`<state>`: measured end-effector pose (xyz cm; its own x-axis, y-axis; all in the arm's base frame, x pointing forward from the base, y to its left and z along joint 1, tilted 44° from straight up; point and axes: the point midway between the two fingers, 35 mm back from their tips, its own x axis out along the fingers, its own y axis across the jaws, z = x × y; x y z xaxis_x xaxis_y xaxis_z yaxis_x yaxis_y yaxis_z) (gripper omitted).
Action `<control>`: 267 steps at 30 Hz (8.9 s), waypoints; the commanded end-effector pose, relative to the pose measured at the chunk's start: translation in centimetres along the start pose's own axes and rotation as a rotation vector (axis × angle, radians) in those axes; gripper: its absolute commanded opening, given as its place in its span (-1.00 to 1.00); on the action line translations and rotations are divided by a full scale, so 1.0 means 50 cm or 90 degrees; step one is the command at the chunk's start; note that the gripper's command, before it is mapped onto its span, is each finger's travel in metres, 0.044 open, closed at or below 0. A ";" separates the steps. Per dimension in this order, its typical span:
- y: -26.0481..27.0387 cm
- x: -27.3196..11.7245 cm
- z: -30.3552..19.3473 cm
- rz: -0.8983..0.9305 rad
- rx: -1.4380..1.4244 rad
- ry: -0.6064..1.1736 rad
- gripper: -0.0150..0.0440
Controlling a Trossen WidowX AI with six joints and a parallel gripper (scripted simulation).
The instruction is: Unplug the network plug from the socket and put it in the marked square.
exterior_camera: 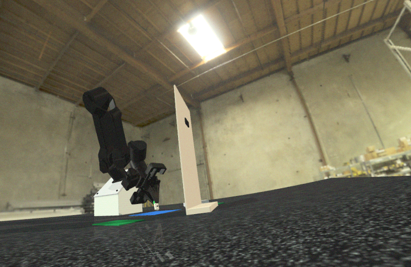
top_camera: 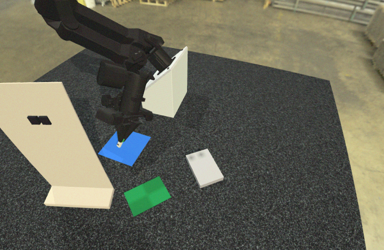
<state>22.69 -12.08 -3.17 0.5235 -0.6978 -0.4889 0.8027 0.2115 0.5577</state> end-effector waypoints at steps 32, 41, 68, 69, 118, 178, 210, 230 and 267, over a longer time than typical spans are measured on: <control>-0.012 0.012 0.008 -0.002 -0.004 0.000 -0.22; -0.012 0.011 0.008 -0.002 -0.005 0.000 0.04; -0.010 -0.016 0.004 -0.012 -0.013 0.006 0.04; -0.010 -0.017 0.003 -0.012 -0.013 0.006 0.04; 0.006 -0.056 -0.015 -0.026 -0.015 0.016 0.04; 0.051 -0.121 -0.024 -0.024 -0.009 0.015 0.04; 0.073 -0.168 -0.010 -0.011 -0.008 0.007 0.04; 0.092 -0.203 -0.016 -0.018 -0.019 0.013 0.04; 0.196 -0.353 -0.003 -0.004 -0.008 0.006 0.39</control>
<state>21.22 2.24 10.65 0.5186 -0.6913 -0.5032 0.8127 0.2158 0.5413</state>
